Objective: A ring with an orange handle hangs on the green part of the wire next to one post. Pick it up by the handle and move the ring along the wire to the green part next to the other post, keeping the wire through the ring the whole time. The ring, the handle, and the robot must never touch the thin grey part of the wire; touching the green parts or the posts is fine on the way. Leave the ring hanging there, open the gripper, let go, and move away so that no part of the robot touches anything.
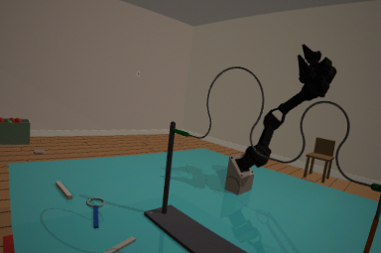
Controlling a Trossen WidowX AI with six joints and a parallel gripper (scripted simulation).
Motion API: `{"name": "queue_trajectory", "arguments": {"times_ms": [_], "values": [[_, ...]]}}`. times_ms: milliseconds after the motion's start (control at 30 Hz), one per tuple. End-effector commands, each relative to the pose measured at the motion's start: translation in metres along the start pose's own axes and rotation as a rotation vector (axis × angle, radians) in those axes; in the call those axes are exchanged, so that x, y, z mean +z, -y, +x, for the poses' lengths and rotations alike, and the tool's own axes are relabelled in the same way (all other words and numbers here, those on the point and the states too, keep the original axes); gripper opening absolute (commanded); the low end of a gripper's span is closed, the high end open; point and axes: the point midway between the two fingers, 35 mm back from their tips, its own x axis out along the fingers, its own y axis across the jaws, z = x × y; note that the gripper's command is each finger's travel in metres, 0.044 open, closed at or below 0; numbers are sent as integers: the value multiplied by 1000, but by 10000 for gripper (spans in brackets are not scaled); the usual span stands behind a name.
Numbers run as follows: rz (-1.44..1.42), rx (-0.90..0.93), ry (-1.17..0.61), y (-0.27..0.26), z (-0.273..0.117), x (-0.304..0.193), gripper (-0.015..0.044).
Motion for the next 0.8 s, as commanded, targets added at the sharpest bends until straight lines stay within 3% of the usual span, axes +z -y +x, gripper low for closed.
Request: {"name": "queue_trajectory", "arguments": {"times_ms": [0, 267, 767], "values": [[0, 1, 3, 0, 0, 1, 374], [36, 49, 79, -15, 12, 33, 164], [355, 246, 73, -129, 45, 135, 160]]}}
